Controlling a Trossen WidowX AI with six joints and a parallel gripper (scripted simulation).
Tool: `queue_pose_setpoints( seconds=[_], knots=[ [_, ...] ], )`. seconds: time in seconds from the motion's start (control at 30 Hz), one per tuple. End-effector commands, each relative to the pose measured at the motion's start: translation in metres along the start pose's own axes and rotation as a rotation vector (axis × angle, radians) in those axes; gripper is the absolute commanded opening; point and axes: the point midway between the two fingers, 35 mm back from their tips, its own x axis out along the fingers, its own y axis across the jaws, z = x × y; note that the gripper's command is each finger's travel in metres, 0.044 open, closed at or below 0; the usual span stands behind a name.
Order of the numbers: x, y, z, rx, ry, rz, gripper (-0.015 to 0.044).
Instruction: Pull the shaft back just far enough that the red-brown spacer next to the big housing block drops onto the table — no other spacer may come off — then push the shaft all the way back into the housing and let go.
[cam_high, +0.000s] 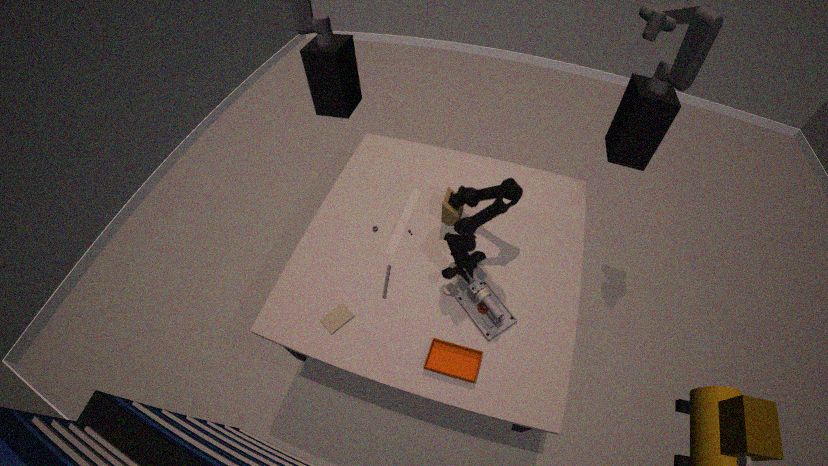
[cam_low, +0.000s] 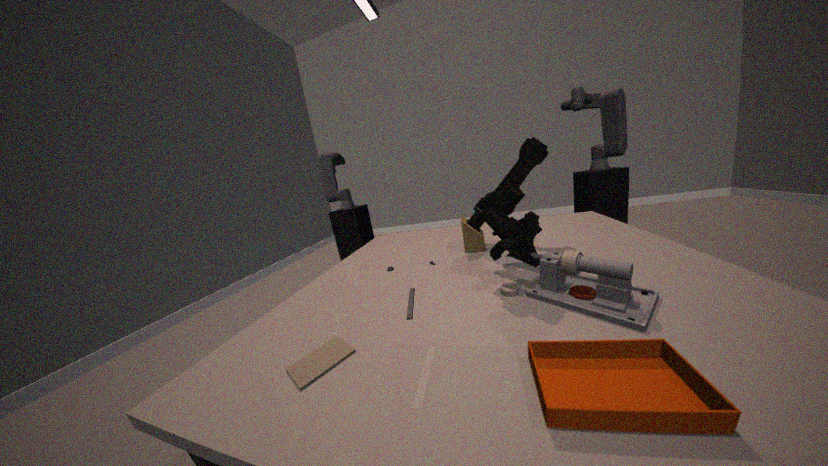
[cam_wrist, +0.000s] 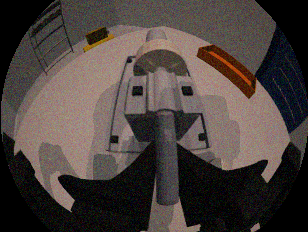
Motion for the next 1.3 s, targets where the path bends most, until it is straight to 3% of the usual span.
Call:
queue_pose_setpoints(
  seconds=[0.0,1.27],
  knots=[
    [0.0019,0.001,0.0024,-0.005,-0.002,0.005,0.0],
    [0.005,0.0011,0.0056,-0.005,-0.002,0.005,0.0]
  ],
)
